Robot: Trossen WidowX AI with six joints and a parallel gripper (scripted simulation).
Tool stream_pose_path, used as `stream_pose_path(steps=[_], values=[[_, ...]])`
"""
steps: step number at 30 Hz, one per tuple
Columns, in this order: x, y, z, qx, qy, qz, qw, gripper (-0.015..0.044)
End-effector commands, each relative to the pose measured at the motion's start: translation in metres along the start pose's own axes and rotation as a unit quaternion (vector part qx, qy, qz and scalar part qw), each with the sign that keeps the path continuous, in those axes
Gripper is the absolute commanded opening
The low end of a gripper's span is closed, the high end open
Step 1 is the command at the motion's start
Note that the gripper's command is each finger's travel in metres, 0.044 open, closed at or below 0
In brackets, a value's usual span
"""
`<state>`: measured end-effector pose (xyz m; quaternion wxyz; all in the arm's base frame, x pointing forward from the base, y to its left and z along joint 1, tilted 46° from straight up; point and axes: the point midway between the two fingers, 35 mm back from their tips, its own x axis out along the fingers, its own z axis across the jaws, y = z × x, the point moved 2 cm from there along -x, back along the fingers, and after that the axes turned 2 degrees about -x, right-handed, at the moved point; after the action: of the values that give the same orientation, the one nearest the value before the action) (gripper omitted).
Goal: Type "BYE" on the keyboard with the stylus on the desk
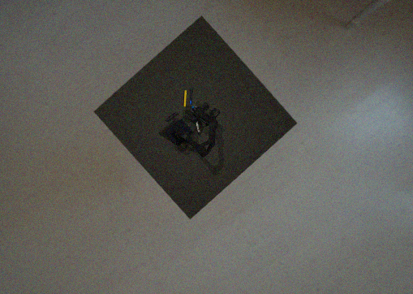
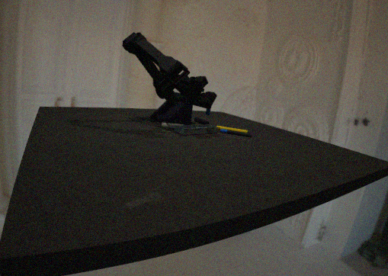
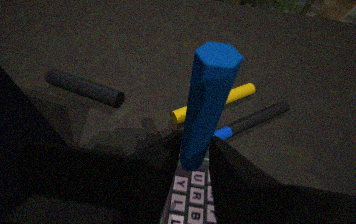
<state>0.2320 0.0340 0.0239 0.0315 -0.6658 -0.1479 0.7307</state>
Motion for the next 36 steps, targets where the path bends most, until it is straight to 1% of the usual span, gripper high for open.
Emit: stream_pose_path(steps=[1,8,11,36], values=[[0.008,0.009,0.004,0.0,-0.008,0.0,1.0,0.0],[0.009,0.01,0.004,0.0,-0.008,0.0,1.0,0.0],[0.01,0.012,0.004,0.0,-0.008,0.0,1.0,0.0079],[0.015,0.021,0.005,0.0,-0.008,0.0,1.0,0.0081]])
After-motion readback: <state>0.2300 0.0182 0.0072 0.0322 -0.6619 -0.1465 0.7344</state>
